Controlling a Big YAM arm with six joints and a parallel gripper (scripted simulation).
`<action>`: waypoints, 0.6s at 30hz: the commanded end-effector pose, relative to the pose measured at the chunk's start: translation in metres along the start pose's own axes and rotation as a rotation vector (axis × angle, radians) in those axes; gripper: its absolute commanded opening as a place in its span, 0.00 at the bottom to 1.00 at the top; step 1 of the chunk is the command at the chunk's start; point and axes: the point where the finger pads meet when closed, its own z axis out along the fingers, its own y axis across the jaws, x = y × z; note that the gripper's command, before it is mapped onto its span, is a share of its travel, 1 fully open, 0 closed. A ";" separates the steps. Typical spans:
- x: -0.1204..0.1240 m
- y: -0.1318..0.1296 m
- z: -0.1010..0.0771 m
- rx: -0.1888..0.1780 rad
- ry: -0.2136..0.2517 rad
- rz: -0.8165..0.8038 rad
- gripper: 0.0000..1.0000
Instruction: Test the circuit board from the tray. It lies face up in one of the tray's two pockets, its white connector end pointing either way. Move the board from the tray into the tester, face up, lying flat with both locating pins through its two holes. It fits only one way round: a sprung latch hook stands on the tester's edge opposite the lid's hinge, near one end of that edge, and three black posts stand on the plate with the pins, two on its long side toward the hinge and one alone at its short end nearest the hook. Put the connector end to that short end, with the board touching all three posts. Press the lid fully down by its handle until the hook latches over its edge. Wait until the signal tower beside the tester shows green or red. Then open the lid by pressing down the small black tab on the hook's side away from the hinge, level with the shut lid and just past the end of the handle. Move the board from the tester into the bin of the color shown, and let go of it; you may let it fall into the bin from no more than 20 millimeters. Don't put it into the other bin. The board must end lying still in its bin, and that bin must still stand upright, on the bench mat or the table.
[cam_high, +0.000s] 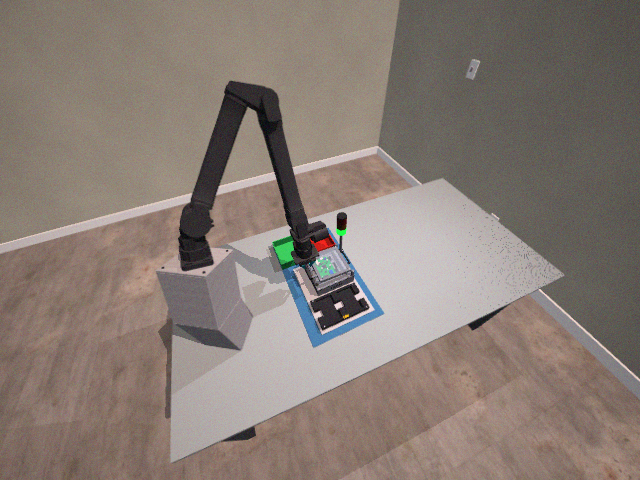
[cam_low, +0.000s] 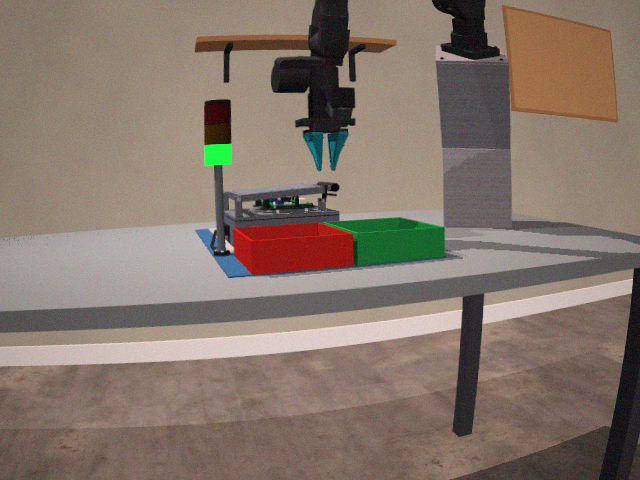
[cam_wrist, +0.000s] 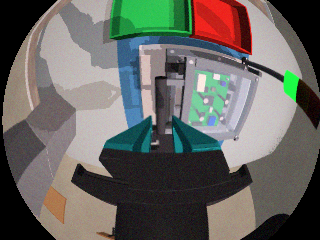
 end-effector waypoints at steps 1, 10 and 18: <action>-0.002 -0.001 0.010 0.002 -0.001 -0.002 0.26; -0.001 0.001 0.020 0.000 -0.001 0.000 0.26; 0.002 0.002 0.020 0.001 0.000 0.003 0.26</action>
